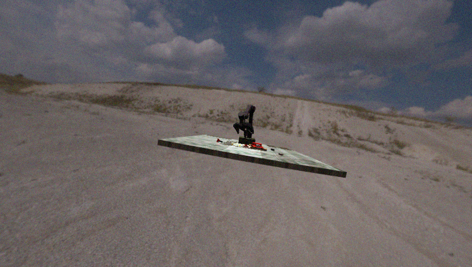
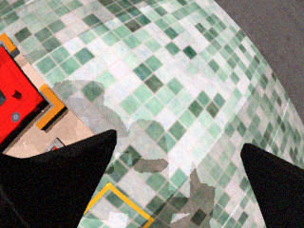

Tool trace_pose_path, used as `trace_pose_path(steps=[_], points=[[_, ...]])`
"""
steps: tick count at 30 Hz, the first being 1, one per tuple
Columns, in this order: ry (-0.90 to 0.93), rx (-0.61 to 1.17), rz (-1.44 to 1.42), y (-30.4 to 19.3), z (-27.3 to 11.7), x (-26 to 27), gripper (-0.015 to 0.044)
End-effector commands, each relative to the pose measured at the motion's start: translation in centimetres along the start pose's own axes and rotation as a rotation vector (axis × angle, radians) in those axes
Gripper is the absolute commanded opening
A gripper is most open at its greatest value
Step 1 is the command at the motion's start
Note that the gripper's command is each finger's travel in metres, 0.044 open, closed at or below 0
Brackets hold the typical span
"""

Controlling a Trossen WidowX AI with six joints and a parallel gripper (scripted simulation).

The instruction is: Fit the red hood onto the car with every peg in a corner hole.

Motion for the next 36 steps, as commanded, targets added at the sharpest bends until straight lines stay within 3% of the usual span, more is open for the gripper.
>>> trace_pose_path(steps=[1, 9, 17, 36], points=[[0.115, 0.041, -0.103, 2.5, -0.4, 3.9, 0.0440], [0.375, 0.139, -0.393, 6.4, -3.4, 13.1, 0.0440], [0.620, 0.250, -0.762, 7.0, -8.9, 21.0, 0.0440], [0.638, 0.259, -0.795, 6.8, -8.6, 21.9, 0.0440]])
Point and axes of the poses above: the point midway between the two fingers, 35 mm back from their tips, its own z axis out along the fingers, its own x axis across the jaws, y = z × x, the point moved 4 cm from there along -z, back along the fingers, and after that the axes turned 10 degrees about -z, right-handed, at the moved point
